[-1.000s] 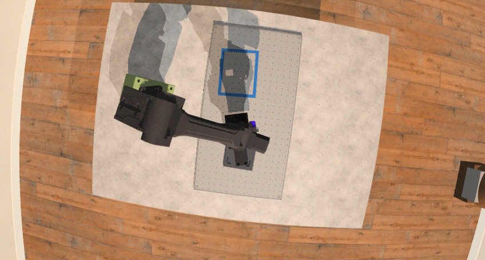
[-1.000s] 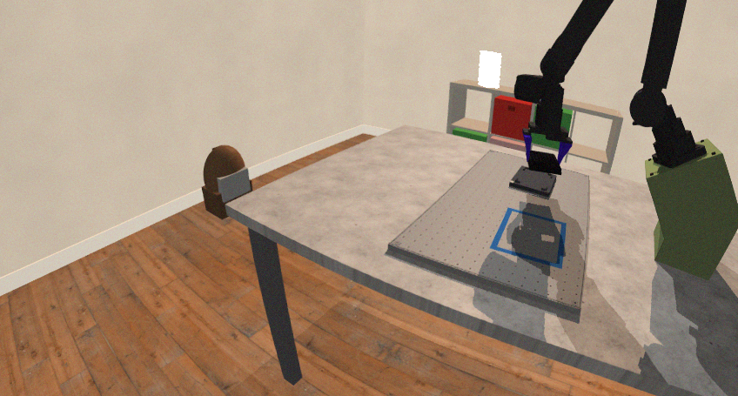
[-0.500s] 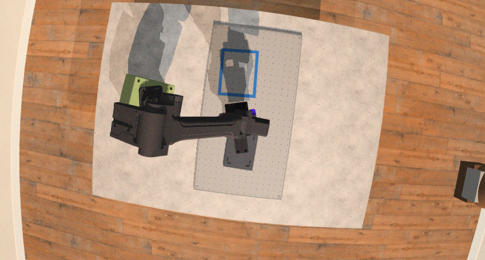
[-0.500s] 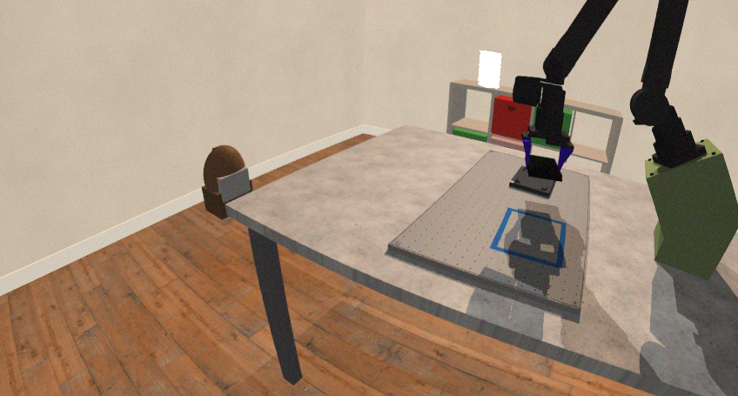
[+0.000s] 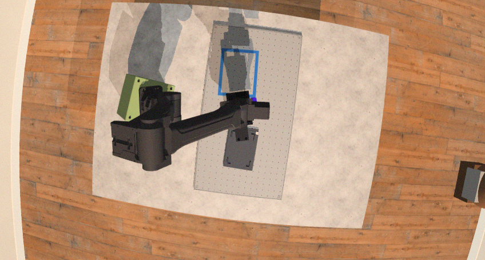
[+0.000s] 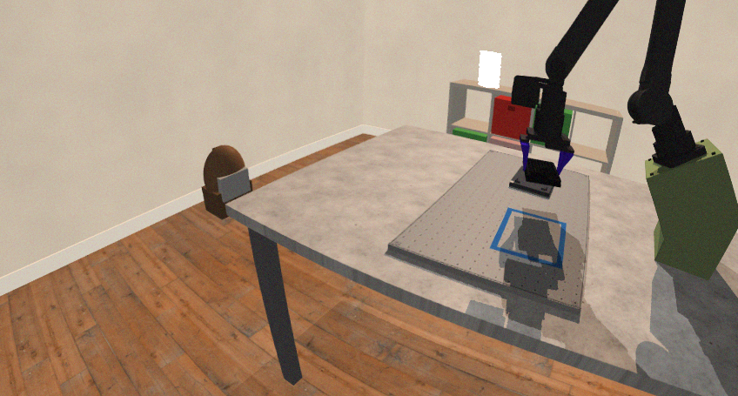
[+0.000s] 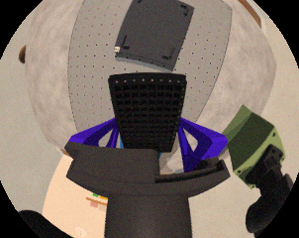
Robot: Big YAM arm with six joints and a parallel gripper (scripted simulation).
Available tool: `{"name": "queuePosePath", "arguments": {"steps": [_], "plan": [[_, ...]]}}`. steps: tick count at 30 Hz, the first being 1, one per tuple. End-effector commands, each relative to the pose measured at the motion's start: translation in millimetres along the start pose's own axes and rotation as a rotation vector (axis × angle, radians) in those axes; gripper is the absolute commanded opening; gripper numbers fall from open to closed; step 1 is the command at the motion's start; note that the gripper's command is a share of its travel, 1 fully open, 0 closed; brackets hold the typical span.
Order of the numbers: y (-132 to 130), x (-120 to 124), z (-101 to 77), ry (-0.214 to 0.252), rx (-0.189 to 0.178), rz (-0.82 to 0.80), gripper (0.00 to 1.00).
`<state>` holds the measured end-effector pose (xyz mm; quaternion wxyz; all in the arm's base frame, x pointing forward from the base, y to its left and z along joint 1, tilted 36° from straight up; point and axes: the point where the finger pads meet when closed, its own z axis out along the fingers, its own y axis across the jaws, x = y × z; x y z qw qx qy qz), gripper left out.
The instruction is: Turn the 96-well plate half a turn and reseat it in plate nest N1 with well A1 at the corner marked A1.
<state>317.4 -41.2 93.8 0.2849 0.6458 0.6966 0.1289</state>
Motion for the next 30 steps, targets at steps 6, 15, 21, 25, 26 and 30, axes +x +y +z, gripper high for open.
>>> {"name": "queuePosePath", "arguments": {"steps": [6,15,21,25,26,30], "plan": [[11,30,0.9,0.01,-0.018,0.027,0.0],[25,53,-2.1,0.012,-0.038,0.033,0.0],[26,75,-1.5,0.015,-0.037,0.034,0.0],[27,89,-1.0,0.017,-0.036,0.034,0.0],[27,89,-1.0,0.017,-0.036,0.034,0.0],[27,100,-0.7,0.018,-0.036,0.034,0.0]]}}
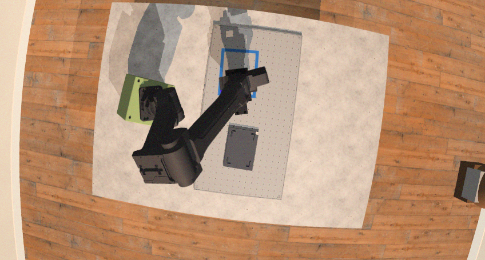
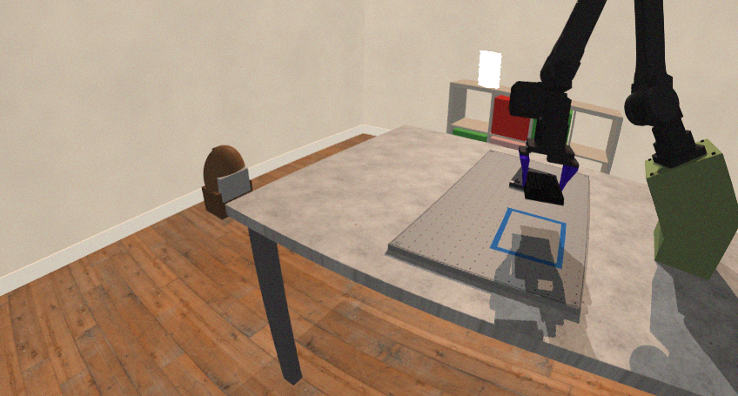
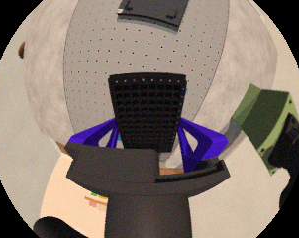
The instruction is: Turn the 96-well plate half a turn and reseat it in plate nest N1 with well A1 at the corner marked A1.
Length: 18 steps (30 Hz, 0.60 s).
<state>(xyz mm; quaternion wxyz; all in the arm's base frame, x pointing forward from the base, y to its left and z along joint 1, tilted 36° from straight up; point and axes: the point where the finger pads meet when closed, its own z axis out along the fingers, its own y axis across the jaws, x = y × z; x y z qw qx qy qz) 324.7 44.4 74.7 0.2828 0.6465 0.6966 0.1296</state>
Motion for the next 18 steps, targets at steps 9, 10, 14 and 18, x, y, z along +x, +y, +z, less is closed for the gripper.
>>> {"name": "queuePosePath", "arguments": {"steps": [9,10,14,18], "plan": [[22,44,-3.1,0.018,-0.036,0.033,0.0],[22,47,-2.9,0.018,-0.036,0.033,0.0],[23,55,-2.8,0.019,-0.036,0.033,0.0],[23,65,-2.5,0.02,-0.035,0.033,0.0]]}}
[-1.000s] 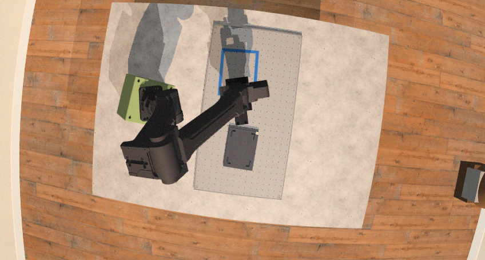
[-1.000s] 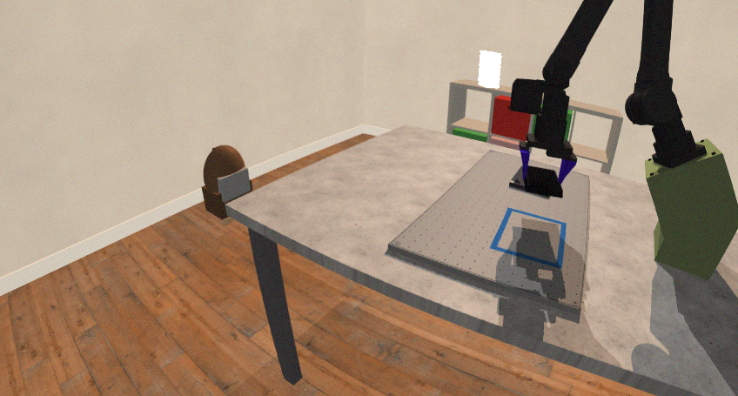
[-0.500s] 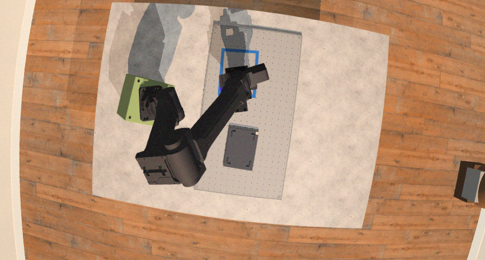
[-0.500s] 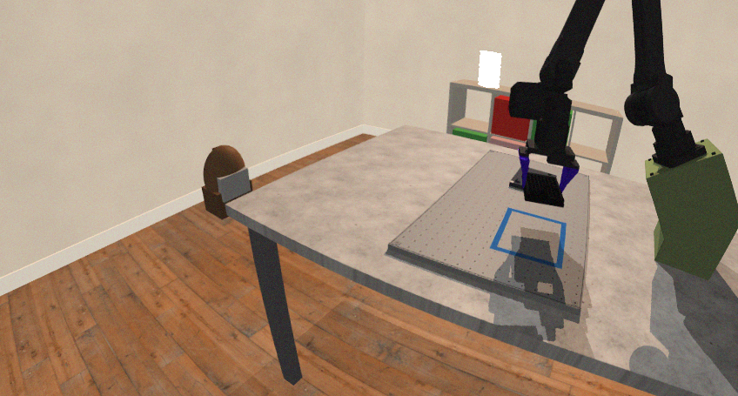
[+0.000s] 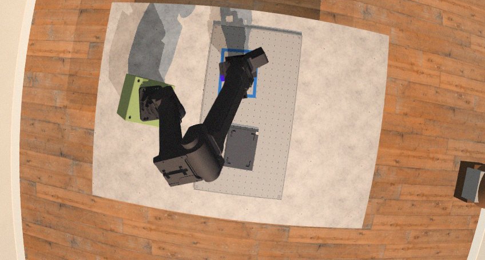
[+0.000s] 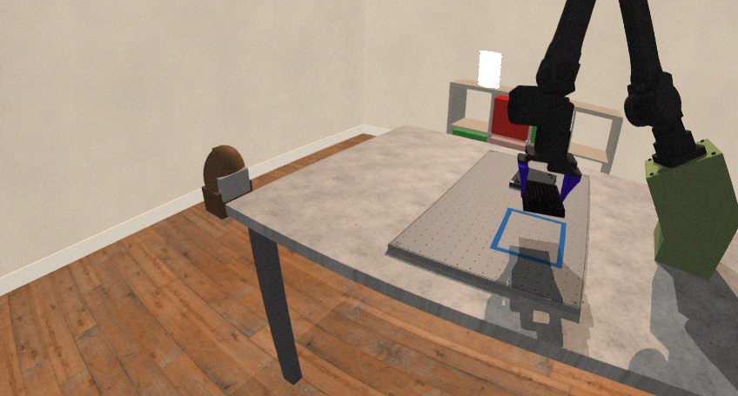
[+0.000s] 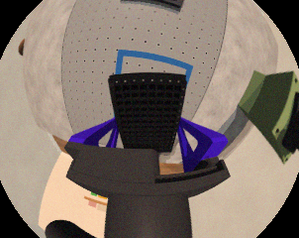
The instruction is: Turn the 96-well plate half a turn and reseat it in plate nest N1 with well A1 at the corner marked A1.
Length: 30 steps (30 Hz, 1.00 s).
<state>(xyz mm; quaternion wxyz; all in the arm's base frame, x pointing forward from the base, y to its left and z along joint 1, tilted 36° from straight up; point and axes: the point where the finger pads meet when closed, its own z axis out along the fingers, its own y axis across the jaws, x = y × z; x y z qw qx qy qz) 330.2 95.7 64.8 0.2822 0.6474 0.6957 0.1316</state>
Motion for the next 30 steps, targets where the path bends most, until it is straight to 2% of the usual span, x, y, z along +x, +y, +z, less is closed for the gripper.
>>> {"name": "queuePosePath", "arguments": {"steps": [1,3,9,30], "plan": [[17.1,13.1,-4.0,0.019,-0.033,0.029,0.0],[10.4,7.9,-1.9,0.009,-0.022,-0.056,0.0],[11.7,6.4,-2.8,0.005,-0.025,-0.25,0.0],[9.7,5.7,-3.6,0.006,-0.021,-0.241,0.0]]}}
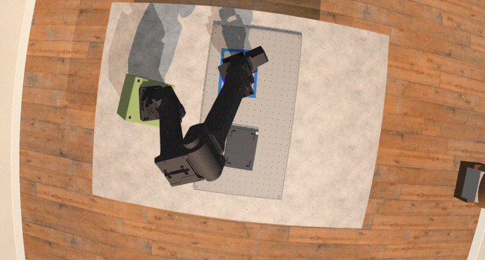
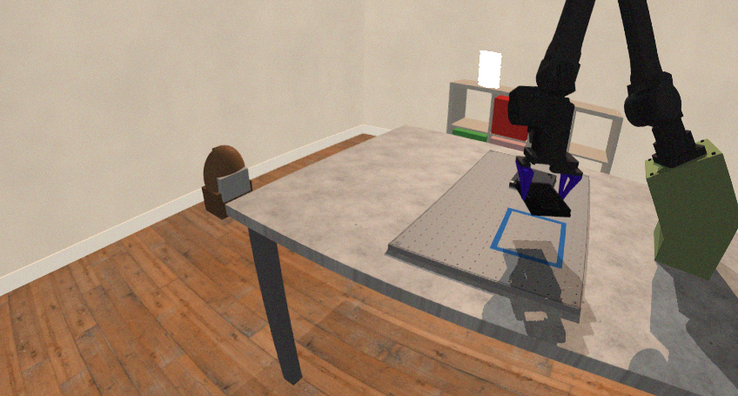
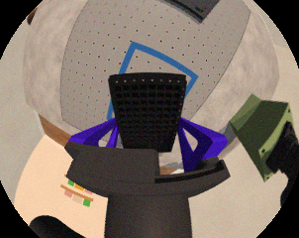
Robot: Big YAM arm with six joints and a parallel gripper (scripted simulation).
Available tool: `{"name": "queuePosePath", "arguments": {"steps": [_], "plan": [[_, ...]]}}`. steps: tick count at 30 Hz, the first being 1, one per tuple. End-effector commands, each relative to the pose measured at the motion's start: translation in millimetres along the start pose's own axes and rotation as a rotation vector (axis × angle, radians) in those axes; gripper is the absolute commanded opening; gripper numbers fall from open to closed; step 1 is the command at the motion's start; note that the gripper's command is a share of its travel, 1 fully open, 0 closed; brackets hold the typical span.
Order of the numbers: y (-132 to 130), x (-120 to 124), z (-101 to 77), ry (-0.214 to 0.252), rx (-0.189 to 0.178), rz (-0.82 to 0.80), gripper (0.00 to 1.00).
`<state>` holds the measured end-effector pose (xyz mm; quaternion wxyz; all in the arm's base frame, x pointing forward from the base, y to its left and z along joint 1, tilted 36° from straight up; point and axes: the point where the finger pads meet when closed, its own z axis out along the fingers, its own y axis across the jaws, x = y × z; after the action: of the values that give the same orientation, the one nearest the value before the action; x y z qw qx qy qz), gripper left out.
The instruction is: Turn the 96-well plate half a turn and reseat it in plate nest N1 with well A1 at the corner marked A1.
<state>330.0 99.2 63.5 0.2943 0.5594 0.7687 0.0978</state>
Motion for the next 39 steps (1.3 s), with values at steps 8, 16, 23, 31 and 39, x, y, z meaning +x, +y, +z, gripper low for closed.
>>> {"name": "queuePosePath", "arguments": {"steps": [8,16,23,31,39], "plan": [[10,-1,-3.9,0.0,-0.022,-0.002,0.0],[10,-1,-3.8,0.0,-0.022,-0.002,0.0],[5,-3,6.3,-0.006,-0.008,-0.006,0.0],[5,-3,11.8,-0.006,-0.007,-0.007,0.0],[2,-3,16.4,-0.006,-0.003,-0.009,0.0]]}}
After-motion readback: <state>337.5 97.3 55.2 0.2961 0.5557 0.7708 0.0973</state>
